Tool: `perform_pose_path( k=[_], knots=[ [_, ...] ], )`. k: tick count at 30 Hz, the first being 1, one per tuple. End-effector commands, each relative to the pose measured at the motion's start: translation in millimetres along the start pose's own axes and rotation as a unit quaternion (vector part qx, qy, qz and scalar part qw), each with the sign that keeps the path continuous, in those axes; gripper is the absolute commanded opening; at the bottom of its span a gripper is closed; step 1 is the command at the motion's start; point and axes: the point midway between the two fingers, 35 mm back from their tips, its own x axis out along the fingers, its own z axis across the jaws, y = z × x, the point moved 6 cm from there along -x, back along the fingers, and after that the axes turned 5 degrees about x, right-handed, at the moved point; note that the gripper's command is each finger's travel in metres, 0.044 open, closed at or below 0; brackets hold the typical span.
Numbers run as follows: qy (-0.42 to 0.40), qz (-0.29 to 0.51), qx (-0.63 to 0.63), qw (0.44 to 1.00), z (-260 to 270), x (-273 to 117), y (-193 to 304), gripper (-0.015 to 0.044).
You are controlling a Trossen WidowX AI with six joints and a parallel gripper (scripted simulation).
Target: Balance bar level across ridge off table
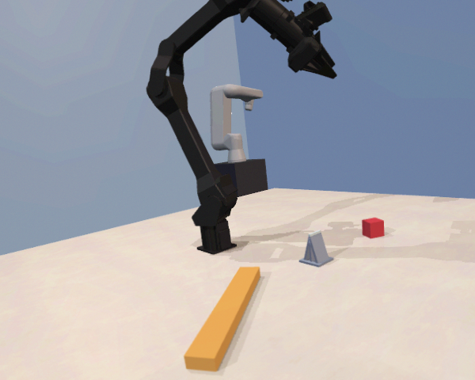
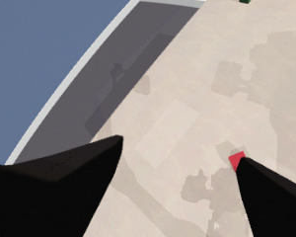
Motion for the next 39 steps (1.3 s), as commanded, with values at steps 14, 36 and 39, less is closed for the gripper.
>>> perform_pose_path(
  k=[14, 36, 39],
  knots=[
    [0.129, -0.012, 0.120, 0.984, -83.4, 27.6, -34.3, 0.0315],
    [0.270, -0.015, 0.286, 0.919, -210.7, 28.0, -41.2, 0.0315],
    [0.286, -0.013, 0.312, 0.906, -227.9, 25.4, -37.1, 0.0315]
  ],
)
